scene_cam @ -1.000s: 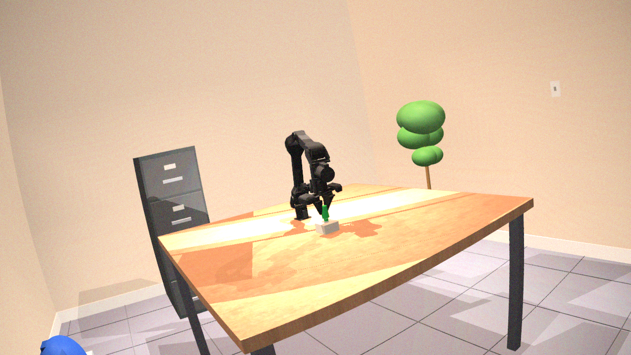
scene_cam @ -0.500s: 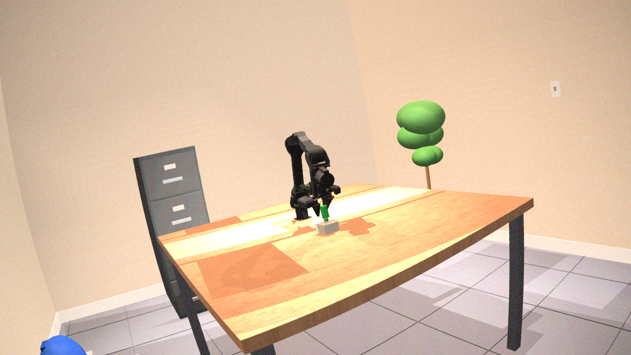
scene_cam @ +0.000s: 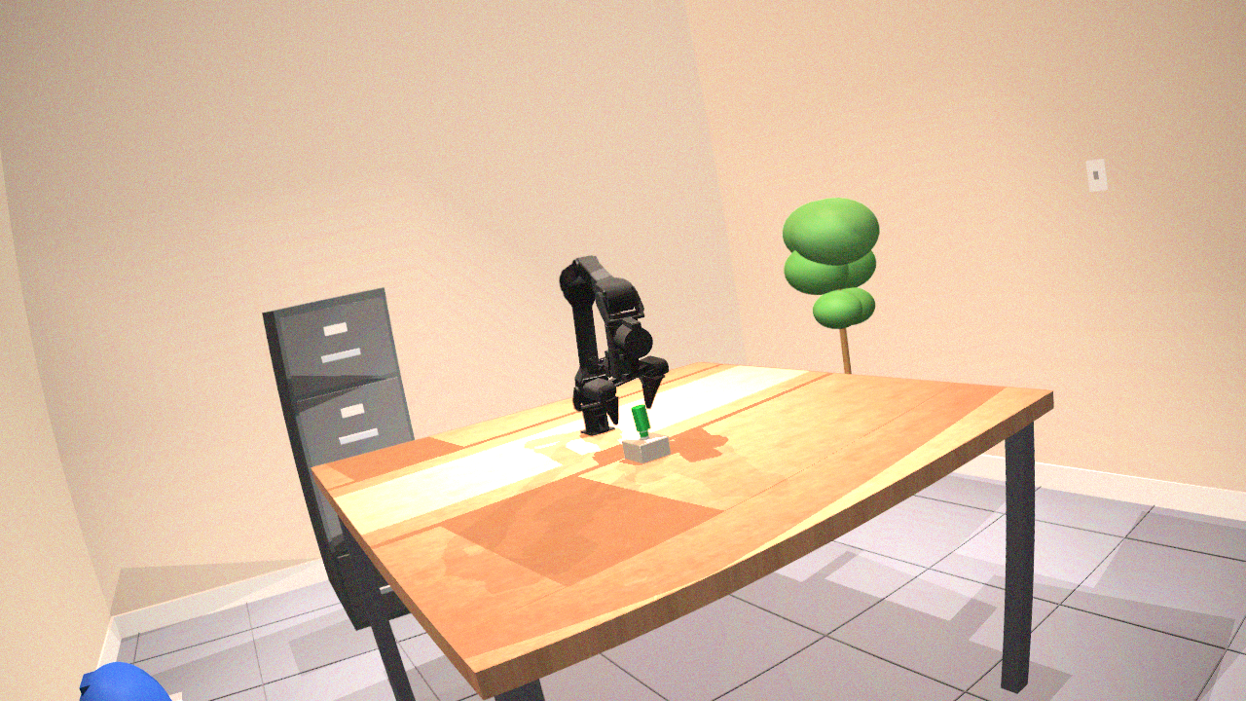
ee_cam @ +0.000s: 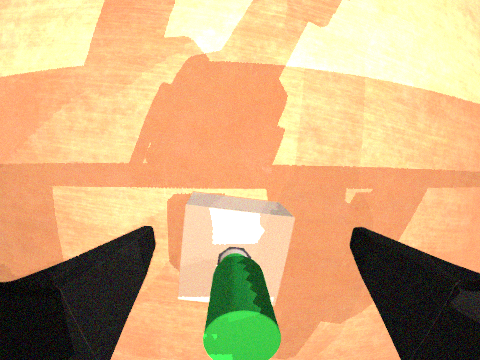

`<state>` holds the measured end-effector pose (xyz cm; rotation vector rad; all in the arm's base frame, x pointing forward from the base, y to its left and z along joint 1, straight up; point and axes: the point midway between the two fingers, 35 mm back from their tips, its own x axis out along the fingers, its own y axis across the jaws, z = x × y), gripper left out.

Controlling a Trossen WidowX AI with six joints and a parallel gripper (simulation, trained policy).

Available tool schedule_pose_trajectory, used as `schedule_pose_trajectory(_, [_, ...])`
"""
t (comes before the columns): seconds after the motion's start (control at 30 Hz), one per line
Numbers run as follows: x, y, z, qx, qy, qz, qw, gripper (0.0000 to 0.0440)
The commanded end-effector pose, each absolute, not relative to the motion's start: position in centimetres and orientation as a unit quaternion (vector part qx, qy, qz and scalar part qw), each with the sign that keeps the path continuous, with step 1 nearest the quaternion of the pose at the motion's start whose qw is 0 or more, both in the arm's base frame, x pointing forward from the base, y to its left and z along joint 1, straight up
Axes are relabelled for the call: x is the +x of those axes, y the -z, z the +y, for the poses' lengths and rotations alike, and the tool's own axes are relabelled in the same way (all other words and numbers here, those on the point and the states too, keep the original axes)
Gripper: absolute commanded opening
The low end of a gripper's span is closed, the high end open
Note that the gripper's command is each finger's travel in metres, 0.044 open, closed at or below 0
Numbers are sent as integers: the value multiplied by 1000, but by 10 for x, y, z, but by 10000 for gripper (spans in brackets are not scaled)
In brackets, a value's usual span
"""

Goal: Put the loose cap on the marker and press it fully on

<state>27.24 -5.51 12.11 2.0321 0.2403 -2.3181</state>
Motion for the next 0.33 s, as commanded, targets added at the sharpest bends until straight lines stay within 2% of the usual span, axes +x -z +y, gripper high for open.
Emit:
schedule_pose_trajectory(0.0, [275, -131, -56, 668, 740, 75, 26, 440])
schedule_pose_trajectory(0.3, [274, -152, -61, 687, 723, 66, 31, 437])
